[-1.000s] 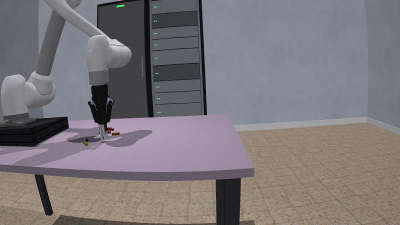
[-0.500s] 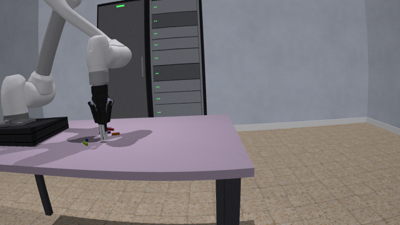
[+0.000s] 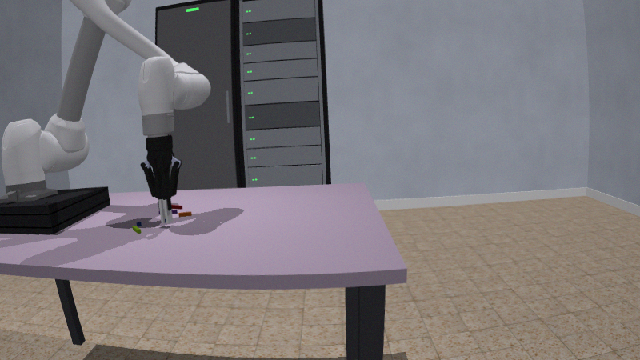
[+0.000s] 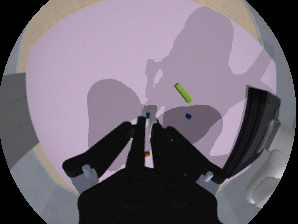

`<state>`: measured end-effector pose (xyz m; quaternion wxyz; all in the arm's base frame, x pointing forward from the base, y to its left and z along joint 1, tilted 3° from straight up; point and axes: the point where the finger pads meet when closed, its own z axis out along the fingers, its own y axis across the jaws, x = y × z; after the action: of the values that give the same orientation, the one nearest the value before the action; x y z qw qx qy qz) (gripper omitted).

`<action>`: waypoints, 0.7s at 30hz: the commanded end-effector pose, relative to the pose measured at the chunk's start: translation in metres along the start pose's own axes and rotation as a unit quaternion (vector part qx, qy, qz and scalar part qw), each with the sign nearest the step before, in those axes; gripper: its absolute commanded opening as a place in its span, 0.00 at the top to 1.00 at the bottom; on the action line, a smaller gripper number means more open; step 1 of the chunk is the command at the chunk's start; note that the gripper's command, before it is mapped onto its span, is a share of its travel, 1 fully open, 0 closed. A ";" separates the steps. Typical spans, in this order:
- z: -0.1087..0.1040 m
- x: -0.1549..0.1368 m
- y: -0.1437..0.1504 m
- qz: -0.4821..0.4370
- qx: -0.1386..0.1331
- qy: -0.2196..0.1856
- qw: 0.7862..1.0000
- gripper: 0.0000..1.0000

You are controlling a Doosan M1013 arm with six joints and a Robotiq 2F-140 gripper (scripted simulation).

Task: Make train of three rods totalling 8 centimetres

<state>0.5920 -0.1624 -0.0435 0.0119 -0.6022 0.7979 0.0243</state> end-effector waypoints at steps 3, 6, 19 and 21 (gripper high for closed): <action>0.000 0.000 0.000 0.000 0.000 0.000 1.000 0.97; 0.000 0.000 0.000 0.000 0.000 0.000 1.000 0.97; 0.006 0.000 0.000 0.000 0.000 0.000 1.000 0.97; 0.008 0.000 0.000 0.000 0.000 0.000 1.000 0.97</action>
<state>0.5920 -0.1621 -0.0495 0.0119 -0.6022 0.7979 0.0243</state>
